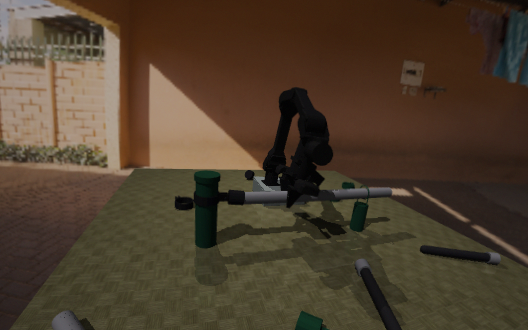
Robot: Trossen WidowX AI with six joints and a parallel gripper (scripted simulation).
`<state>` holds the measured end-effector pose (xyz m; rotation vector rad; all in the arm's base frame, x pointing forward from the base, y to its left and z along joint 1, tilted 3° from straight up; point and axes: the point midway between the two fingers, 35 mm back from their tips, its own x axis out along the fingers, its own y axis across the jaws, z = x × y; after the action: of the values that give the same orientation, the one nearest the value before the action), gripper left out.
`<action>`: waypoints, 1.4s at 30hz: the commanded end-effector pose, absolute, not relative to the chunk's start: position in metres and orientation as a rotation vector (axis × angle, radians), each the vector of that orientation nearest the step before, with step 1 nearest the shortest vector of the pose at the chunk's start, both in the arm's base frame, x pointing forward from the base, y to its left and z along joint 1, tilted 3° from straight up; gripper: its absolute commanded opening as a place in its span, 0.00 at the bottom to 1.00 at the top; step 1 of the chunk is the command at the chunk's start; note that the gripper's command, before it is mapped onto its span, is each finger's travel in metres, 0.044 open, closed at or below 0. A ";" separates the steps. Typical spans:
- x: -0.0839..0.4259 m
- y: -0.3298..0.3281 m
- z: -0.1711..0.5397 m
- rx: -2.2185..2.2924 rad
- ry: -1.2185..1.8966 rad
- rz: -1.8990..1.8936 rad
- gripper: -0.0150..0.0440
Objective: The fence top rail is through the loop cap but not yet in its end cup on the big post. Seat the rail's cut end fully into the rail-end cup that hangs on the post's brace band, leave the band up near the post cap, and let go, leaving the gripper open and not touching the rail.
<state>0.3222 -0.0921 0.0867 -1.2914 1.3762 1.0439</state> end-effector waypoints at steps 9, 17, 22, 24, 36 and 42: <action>0.321 -0.092 0.088 -1.291 1.380 1.040 0.25; 0.321 -0.093 0.088 -1.291 1.382 1.038 0.25; 0.320 -0.093 0.088 -1.291 1.384 1.037 0.25; 0.320 -0.093 0.089 -1.291 1.385 1.036 0.25; 0.319 -0.094 0.089 -1.291 1.388 1.033 0.25; 0.319 -0.094 0.090 -1.291 1.390 1.032 0.25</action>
<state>0.3211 -0.0920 0.0873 -1.2888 1.3778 1.0416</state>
